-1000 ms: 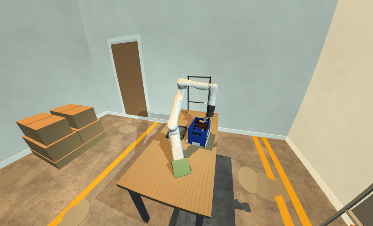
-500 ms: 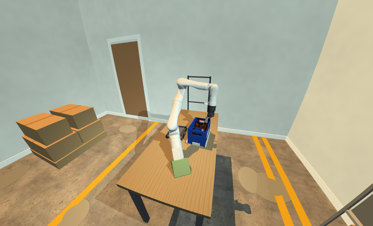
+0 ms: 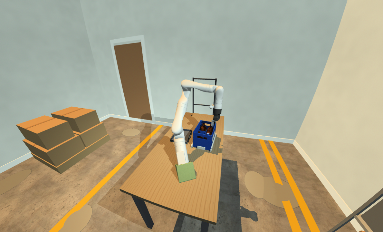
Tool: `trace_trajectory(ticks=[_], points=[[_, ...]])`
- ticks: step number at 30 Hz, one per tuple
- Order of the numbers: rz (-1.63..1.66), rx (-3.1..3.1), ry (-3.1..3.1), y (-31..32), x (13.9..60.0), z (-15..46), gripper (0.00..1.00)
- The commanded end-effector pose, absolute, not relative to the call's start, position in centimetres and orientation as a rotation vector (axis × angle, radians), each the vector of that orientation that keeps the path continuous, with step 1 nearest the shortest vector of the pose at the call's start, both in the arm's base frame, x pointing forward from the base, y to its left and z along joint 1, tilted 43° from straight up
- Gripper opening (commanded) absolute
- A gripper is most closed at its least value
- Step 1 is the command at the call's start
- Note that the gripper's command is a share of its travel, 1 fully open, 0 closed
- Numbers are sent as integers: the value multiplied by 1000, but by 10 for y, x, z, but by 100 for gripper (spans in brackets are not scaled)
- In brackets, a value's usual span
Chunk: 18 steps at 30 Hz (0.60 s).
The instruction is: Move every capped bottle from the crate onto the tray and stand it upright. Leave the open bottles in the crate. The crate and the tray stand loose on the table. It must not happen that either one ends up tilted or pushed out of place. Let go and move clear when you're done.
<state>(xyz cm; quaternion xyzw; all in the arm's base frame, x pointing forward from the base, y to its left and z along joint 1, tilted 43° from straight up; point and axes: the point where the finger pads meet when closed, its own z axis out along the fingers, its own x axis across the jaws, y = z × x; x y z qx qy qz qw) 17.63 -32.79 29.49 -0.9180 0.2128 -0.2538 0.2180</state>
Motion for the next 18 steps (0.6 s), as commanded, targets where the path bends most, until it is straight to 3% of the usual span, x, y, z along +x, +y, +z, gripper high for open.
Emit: trace_trajectory(ticks=[1, 18], points=[[-726, -2548, 573, -328, 174, 295, 100], [-859, -2590, 409, -328, 174, 296, 100]])
